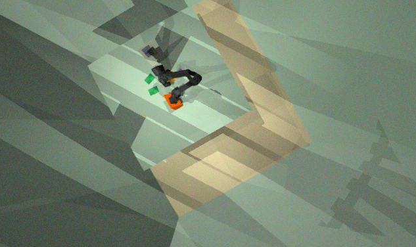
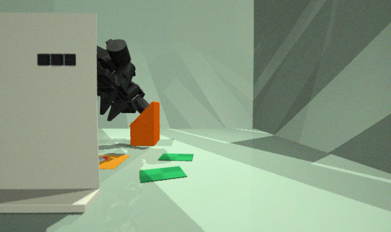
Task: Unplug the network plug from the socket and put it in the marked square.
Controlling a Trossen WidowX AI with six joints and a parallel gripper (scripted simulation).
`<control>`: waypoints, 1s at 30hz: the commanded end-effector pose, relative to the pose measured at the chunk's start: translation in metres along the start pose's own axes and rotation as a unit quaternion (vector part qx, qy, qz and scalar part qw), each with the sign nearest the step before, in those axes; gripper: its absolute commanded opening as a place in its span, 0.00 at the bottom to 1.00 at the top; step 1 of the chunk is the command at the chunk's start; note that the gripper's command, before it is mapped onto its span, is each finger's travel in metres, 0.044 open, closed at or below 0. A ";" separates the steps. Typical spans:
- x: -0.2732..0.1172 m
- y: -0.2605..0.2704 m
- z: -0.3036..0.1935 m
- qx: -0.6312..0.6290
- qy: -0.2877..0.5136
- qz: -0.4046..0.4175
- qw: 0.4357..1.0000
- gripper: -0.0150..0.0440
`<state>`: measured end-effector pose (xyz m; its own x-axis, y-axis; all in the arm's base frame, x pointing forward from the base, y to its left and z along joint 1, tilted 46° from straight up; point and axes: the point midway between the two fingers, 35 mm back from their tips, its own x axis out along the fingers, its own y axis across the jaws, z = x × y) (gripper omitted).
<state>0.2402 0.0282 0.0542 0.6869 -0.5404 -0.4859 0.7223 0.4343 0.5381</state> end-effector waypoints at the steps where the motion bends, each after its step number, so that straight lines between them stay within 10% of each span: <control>1: -0.006 0.008 -0.002 0.003 0.003 0.001 1.000 0.52; 30: -0.075 0.053 -0.001 0.005 0.001 0.003 1.000 0.52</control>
<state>0.2282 0.0864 0.1104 0.6850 -0.5371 -0.4922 0.7241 0.4276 0.5411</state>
